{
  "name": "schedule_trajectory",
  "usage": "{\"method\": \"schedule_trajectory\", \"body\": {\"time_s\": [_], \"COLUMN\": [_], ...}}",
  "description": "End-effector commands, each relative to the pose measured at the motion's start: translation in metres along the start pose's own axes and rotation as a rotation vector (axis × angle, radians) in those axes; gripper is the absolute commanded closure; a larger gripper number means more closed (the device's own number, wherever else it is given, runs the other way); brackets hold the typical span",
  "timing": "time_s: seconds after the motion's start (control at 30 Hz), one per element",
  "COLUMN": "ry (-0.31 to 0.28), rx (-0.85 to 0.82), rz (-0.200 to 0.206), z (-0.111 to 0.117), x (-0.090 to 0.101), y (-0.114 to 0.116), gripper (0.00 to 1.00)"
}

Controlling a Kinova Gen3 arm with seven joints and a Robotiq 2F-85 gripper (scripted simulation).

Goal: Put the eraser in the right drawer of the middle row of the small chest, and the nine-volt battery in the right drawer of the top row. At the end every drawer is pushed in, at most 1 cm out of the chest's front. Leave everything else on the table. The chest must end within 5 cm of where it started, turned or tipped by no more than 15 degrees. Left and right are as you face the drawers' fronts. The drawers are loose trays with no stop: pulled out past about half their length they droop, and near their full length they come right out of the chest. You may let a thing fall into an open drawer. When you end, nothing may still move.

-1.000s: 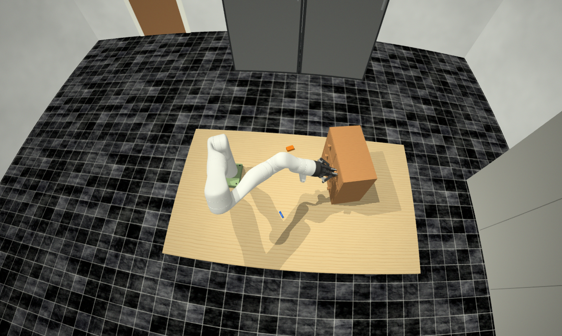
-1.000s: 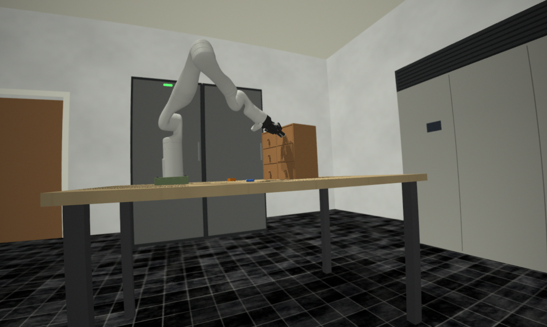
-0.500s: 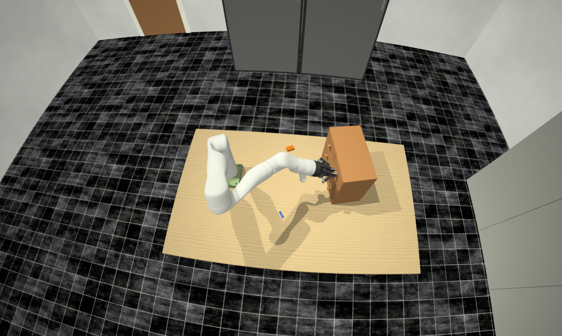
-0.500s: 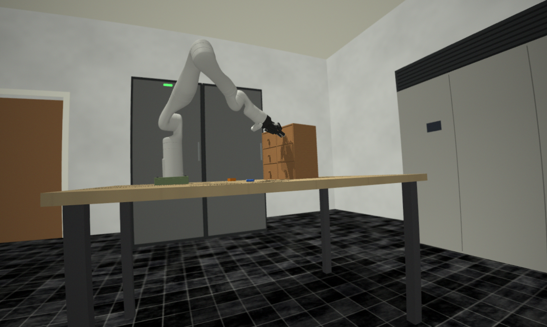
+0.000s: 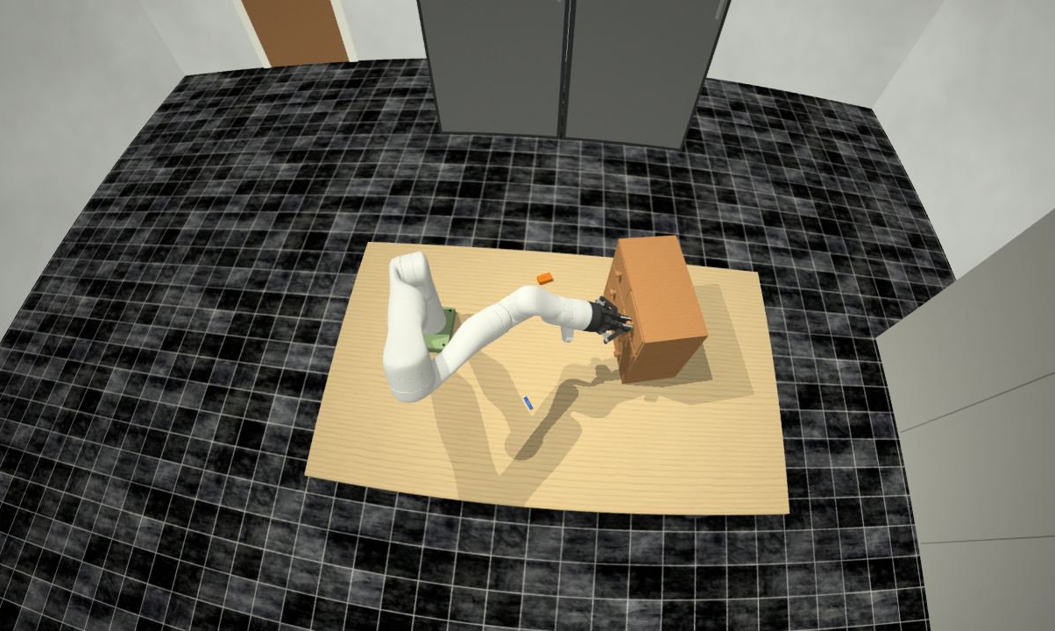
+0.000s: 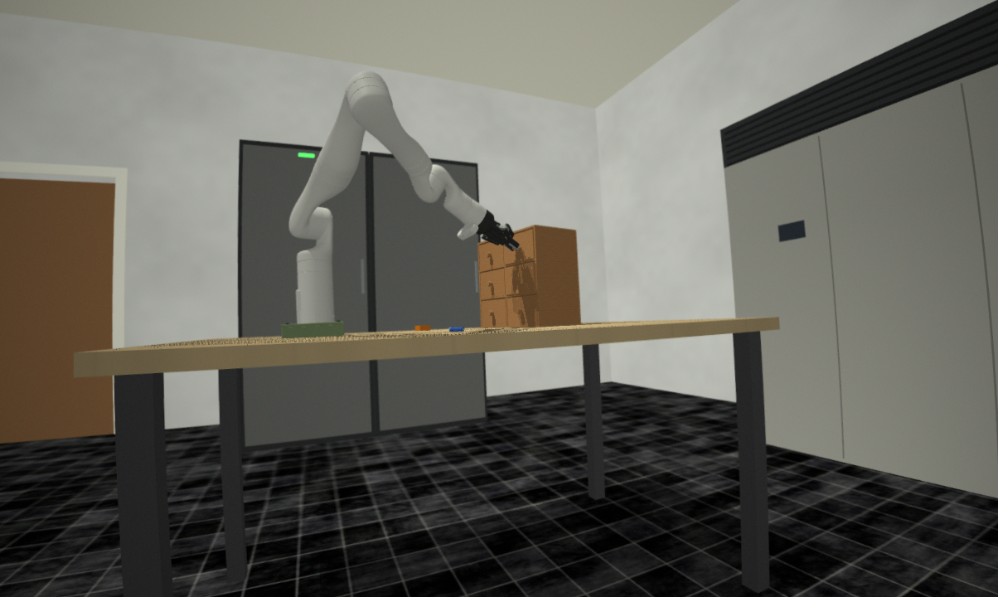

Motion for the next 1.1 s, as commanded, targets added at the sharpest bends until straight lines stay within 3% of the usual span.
{"method": "schedule_trajectory", "body": {"time_s": [0.0, 1.07], "ry": [-0.001, -0.001], "rx": [0.001, 0.001], "rz": [0.001, 0.001], "z": [0.0, 0.018], "x": [0.002, 0.032], "y": [0.0, -0.002], "gripper": [0.87, 0.87]}}
Point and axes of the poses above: the point where the finger pads meet when closed, its own x axis back along the fingers, its own y axis across the jaws, z = x × y, the point moved 4 cm from there along x, back along the fingers, and after that the axes turned 4 degrees about -x, right-handed, at the moved point
